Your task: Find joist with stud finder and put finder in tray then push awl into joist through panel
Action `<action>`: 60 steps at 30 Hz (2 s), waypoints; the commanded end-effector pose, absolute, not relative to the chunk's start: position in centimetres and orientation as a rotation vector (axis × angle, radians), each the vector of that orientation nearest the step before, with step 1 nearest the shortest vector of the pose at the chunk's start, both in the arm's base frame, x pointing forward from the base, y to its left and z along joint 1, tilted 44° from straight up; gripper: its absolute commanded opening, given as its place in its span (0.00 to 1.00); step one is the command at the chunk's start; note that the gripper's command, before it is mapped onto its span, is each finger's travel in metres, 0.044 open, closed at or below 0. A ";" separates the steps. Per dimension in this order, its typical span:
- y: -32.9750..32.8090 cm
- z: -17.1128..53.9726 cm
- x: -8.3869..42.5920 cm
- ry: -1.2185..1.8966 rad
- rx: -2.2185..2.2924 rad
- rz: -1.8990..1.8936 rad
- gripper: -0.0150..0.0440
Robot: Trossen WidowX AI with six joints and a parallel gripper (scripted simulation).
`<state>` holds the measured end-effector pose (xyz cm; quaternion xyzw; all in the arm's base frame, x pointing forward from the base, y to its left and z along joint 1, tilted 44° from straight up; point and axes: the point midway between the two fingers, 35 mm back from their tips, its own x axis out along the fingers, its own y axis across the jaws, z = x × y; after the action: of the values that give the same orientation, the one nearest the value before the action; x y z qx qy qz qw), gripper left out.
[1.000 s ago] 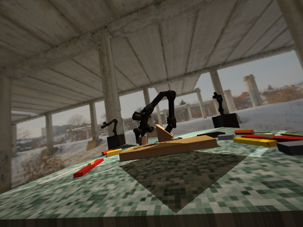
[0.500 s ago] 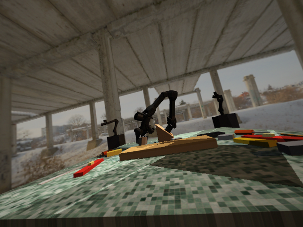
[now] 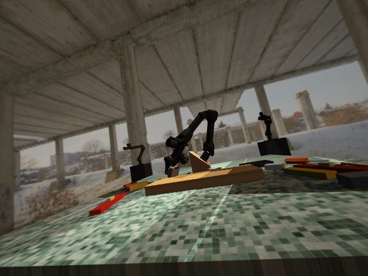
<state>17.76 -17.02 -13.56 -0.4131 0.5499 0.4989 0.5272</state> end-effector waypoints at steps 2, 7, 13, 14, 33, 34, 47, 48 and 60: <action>-17.0 -13.3 17.8 1.352 -1.021 1.166 0.25; -17.0 -13.4 17.8 1.368 -1.033 1.160 0.25; -16.8 -13.4 17.8 1.406 -1.065 1.145 0.25; -16.8 -13.4 17.8 1.412 -1.070 1.142 0.25; -16.4 -13.4 17.8 1.511 -1.160 1.085 0.25; -16.4 -13.4 17.8 1.516 -1.165 1.083 0.25; -16.1 -13.6 17.9 1.591 -1.230 1.041 0.25; -16.1 -13.6 17.9 1.596 -1.235 1.038 0.25; -16.7 -13.2 18.1 1.623 -1.282 1.007 0.25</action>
<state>18.07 -15.95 -13.55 -0.5025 0.6417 0.4061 0.4134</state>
